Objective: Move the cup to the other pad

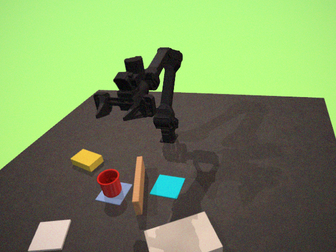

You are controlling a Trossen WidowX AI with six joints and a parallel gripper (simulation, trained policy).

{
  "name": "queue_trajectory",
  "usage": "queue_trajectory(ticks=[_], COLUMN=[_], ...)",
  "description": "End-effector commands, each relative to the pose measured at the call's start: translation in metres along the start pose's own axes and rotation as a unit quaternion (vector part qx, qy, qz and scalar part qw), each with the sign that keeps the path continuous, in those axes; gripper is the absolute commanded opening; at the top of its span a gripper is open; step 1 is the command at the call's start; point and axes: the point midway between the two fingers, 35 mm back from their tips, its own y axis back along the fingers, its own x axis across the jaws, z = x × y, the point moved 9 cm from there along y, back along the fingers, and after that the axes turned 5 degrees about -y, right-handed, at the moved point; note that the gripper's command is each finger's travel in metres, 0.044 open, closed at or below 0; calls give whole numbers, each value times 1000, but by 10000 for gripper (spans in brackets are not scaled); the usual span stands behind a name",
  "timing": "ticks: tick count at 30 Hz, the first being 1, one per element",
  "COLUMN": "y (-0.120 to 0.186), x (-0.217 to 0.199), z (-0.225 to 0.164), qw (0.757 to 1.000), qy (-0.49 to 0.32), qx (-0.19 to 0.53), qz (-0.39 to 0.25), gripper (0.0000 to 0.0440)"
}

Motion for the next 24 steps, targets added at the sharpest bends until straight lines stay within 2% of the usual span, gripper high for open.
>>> queue_trajectory(ticks=[1, 13, 17, 24], y=[-1, -10, -15, -24], x=[0, 5, 9, 16], z=[0, -4, -4, -4], qw=[1000, 997, 995, 988], qy=[-1, -17, -24, -39], qx=[3, 69, 97, 148], qz=[-2, -14, -12, -8], gripper=[374, 68, 59, 81])
